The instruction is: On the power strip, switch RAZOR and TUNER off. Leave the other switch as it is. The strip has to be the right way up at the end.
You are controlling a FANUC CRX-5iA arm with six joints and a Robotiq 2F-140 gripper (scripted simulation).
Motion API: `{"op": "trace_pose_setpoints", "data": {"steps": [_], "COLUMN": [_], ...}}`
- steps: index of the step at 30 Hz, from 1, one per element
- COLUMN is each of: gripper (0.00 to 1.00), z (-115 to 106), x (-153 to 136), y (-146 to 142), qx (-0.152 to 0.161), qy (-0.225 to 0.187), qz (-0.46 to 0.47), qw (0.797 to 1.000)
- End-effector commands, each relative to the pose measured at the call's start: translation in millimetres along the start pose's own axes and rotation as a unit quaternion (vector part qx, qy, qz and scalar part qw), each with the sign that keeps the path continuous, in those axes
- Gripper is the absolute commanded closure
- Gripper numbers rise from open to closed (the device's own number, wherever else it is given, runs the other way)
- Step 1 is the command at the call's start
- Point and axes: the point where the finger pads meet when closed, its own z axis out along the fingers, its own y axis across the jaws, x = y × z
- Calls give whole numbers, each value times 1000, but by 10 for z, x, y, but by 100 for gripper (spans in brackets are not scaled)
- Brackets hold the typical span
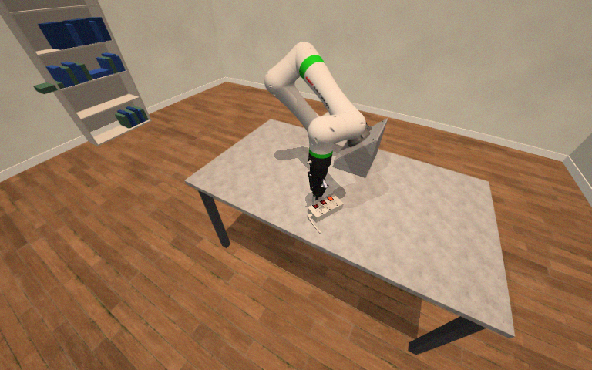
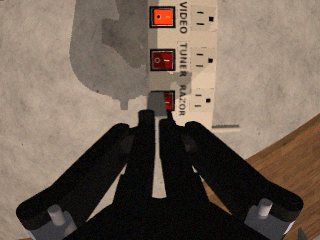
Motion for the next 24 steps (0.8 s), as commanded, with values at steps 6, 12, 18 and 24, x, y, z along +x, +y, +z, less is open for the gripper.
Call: {"op": "trace_pose_setpoints", "data": {"steps": [6, 12, 18, 24], "gripper": [100, 100, 100, 100], "z": [-194, -297, -304, -304], "x": [-1, -1, -1, -1], "y": [1, 1, 1, 1], "qx": [0, 0, 0, 0], "qy": [0, 0, 0, 0], "qz": [0, 0, 0, 0], "qw": [1000, 1000, 1000, 1000]}}
